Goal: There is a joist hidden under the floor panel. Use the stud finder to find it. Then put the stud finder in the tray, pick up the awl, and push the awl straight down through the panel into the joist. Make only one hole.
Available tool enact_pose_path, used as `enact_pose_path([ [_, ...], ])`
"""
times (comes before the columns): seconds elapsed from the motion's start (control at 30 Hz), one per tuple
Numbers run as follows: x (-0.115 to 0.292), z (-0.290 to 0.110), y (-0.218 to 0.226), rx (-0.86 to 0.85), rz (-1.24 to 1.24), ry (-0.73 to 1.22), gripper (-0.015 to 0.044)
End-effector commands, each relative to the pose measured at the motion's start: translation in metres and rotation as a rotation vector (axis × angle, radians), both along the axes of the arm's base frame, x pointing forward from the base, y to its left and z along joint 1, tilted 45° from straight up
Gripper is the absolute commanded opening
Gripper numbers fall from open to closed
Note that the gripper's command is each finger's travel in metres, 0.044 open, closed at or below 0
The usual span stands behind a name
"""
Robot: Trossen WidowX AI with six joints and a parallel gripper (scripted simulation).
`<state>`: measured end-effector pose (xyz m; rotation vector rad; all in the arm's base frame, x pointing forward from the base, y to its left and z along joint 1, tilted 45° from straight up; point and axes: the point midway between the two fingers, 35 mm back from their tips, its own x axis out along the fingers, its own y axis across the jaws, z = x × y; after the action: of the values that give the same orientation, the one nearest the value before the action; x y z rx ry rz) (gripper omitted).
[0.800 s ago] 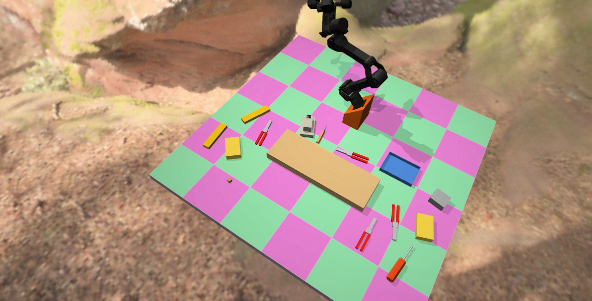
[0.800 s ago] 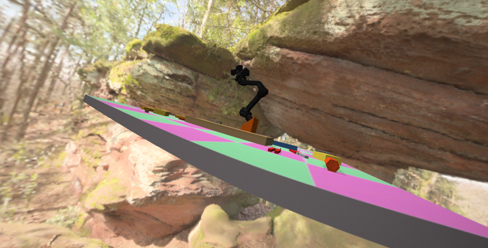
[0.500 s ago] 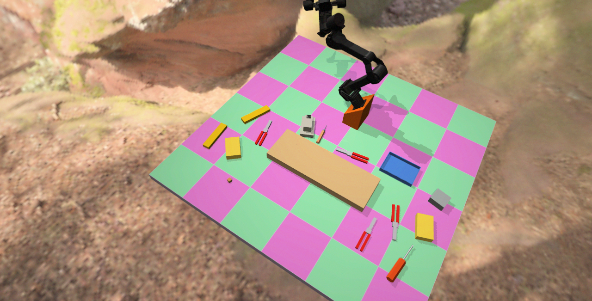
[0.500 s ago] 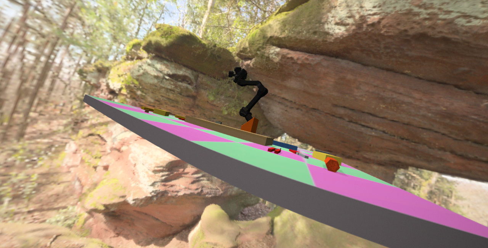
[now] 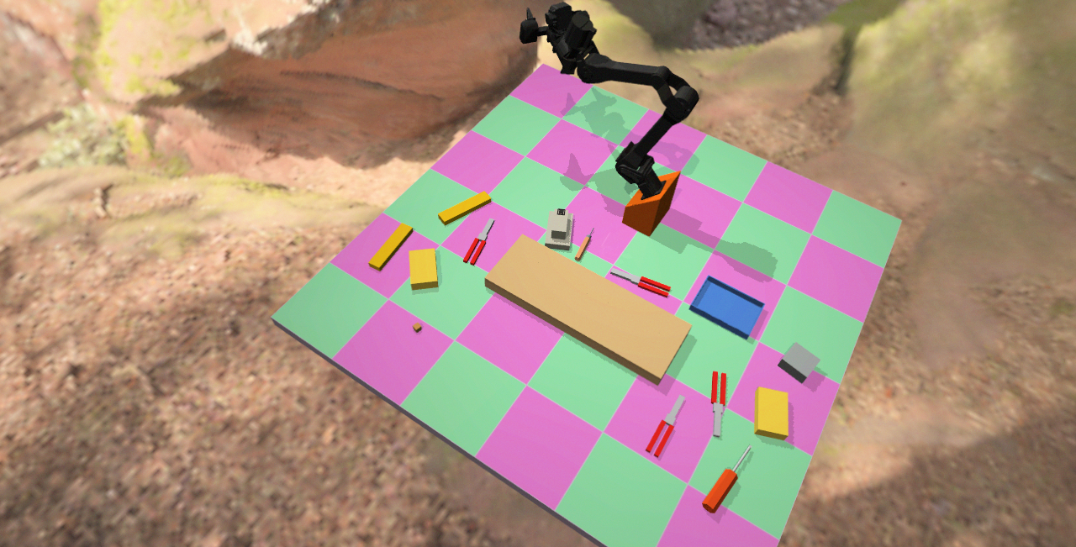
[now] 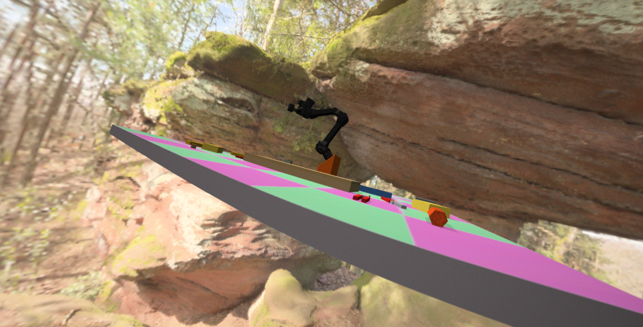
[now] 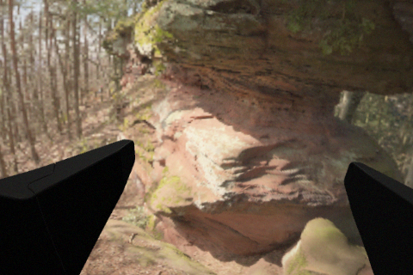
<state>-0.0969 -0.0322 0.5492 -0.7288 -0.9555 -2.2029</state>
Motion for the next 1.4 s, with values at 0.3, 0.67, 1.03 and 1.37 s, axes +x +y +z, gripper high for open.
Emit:
enact_pose_path([
  [0.3,0.052,-0.094,-0.192,0.269,0.663,-0.433,0.0440],
  [0.67,0.143,-0.196,-0.254,0.540,0.887,-0.745,0.0440],
  [1.03,0.230,-0.321,-0.242,0.769,0.841,-1.126,0.0440],
  [1.37,0.263,-0.402,-0.185,0.807,0.619,-1.265,0.0440],
])
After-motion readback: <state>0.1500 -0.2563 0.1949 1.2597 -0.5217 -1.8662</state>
